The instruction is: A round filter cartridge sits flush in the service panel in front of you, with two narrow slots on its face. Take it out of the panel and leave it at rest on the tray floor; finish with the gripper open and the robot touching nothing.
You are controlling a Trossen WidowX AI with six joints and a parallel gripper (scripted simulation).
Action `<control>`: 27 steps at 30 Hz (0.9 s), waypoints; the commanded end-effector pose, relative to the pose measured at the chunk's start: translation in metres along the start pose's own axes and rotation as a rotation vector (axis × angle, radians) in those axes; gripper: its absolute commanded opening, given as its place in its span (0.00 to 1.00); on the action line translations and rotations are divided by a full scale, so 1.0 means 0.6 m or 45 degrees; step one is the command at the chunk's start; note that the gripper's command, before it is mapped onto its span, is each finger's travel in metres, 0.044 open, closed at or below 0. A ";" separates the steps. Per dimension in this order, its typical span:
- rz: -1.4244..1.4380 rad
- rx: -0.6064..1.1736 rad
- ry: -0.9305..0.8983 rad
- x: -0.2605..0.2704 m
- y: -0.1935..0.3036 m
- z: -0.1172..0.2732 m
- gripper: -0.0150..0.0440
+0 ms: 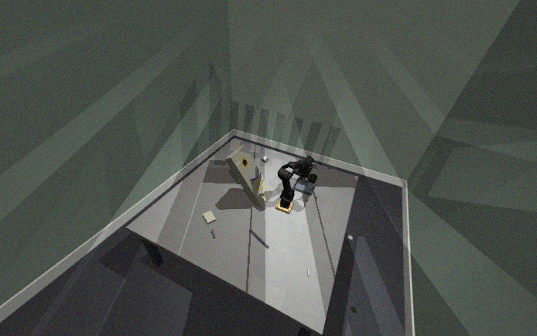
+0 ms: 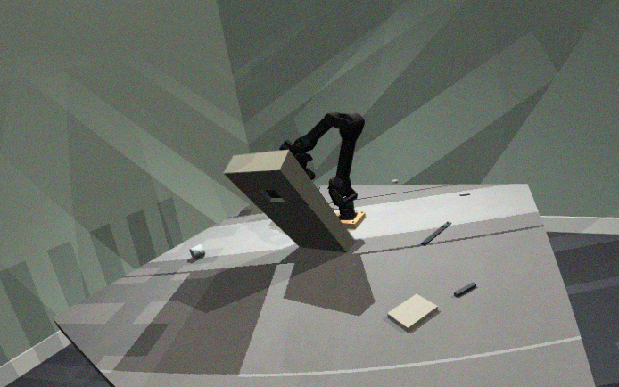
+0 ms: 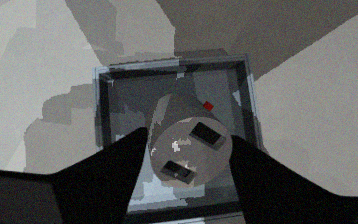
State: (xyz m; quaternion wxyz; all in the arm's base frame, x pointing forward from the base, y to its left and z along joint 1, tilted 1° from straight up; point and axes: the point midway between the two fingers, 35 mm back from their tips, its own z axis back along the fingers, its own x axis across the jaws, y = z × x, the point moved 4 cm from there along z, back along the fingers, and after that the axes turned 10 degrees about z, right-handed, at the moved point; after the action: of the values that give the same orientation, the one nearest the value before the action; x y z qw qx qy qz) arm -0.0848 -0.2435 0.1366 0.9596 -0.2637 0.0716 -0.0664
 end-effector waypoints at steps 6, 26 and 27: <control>-0.003 0.004 0.005 0.006 0.039 -0.054 0.25; -0.003 0.010 0.000 0.006 0.038 -0.052 0.92; -0.003 0.010 0.000 0.006 0.038 -0.052 0.97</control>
State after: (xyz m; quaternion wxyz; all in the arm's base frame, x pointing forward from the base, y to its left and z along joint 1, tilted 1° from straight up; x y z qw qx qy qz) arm -0.0843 -0.2401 0.0977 0.9606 -0.2600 0.0708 -0.0677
